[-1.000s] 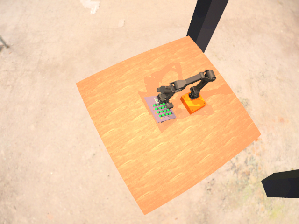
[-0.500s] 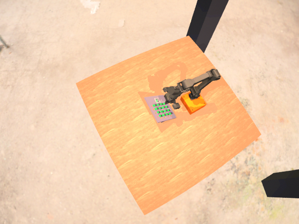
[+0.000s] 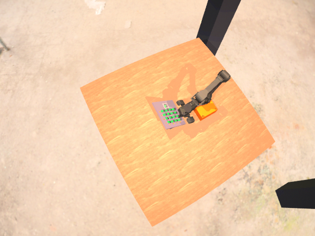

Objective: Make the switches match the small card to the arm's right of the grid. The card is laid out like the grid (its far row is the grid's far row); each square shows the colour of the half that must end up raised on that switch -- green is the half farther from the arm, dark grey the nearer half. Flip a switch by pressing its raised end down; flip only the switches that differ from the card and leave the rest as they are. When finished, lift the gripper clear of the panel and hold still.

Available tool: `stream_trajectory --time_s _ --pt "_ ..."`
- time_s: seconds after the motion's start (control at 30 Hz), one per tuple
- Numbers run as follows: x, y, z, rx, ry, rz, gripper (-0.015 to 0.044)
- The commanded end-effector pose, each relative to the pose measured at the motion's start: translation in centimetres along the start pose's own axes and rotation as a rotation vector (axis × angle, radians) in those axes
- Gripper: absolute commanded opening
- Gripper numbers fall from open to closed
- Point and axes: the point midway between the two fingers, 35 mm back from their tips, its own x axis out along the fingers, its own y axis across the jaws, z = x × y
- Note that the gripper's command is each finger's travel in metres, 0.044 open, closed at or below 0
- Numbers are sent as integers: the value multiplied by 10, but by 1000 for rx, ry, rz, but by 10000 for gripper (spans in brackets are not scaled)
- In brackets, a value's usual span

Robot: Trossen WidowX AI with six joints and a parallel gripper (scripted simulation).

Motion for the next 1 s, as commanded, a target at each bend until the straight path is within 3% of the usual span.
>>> stream_trajectory --time_s 0.0,0.97 --pt "13 0 -5 3 18 -3 0" --pt "37 0 -5 3 17 -3 0"
